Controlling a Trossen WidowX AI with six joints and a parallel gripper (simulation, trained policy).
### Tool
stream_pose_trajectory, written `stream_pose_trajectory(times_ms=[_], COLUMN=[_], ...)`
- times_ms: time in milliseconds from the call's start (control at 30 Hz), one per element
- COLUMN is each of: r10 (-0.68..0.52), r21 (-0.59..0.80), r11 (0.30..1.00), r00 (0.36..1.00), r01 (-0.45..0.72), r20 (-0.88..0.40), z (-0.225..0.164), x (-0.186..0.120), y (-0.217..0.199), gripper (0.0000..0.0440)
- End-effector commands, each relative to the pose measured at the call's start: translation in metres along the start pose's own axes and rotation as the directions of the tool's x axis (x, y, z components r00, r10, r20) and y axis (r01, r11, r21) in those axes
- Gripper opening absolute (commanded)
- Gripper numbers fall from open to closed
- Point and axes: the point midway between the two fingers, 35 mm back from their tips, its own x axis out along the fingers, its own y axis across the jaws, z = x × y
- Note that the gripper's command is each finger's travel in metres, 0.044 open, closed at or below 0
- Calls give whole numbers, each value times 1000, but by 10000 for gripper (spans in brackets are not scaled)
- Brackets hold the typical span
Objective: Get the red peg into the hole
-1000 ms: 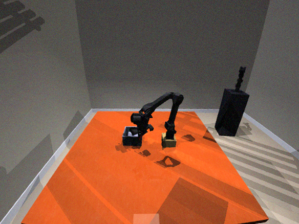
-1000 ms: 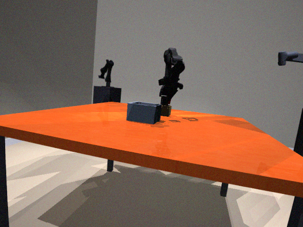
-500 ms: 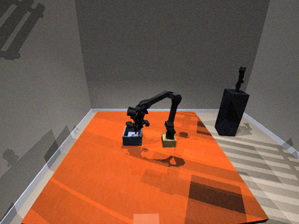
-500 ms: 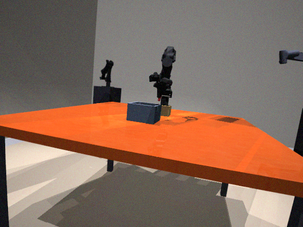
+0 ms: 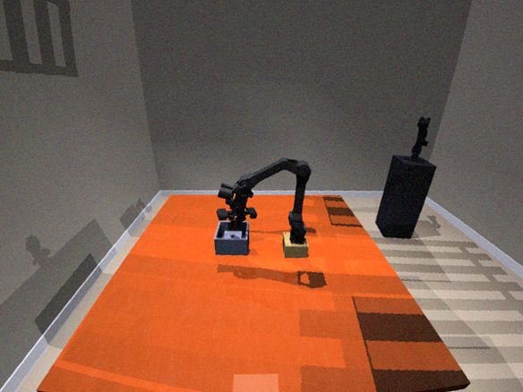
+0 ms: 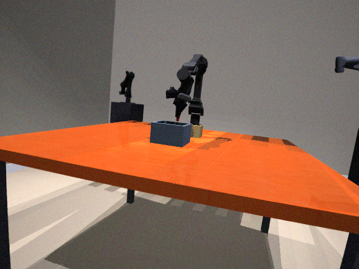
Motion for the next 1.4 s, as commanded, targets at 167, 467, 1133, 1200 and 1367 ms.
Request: stream_pose_trajectory(times_ms=[167, 467, 1133, 1200, 1367], r10=[-8, -50, -71, -69, -37], r21=[32, 22, -30, -32, -19], r11=[999, 998, 997, 997, 999], r00=[999, 996, 996, 996, 999], r01=[9, 51, 70, 68, 37], r20=[-33, -68, -61, -54, -11], z=[14, 15, 50, 56, 75], x=[19, 47, 67, 68, 67], y=[0, -6, 13, 16, 25], gripper=[13, 67, 381, 417, 440])
